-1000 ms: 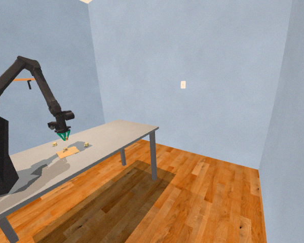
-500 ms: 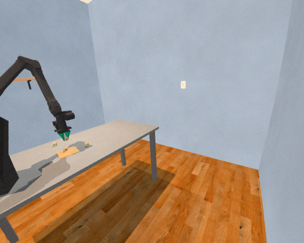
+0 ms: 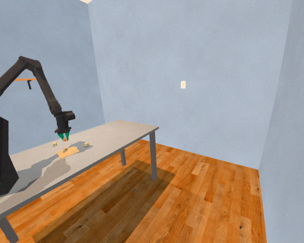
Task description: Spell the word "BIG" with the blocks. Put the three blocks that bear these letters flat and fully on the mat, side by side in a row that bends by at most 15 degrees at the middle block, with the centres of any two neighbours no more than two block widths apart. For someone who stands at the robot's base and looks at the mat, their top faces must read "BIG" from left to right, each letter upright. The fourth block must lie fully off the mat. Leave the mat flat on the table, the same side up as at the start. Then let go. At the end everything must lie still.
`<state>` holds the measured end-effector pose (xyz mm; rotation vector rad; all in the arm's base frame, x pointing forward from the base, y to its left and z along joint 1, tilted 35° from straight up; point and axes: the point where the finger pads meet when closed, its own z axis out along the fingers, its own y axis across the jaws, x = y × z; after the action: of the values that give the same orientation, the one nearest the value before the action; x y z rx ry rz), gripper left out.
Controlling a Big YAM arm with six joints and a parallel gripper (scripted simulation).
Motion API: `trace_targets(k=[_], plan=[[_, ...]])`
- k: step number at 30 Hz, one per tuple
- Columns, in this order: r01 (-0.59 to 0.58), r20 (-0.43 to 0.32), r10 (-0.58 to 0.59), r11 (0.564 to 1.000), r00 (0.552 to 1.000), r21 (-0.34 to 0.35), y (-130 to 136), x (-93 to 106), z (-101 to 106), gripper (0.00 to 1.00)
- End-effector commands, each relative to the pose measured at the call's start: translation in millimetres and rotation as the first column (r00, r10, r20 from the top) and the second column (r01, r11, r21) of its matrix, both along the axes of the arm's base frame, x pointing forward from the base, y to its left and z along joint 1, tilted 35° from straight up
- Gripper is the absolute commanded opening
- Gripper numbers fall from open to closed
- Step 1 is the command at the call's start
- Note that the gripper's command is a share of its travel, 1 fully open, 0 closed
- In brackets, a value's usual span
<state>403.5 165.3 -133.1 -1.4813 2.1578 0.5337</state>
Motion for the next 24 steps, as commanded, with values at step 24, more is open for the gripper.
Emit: trace_targets(k=[24], plan=[[0.850, -0.651, -0.706, 0.496, 0.277, -0.175, -26, 2.4, -12, 0.20]])
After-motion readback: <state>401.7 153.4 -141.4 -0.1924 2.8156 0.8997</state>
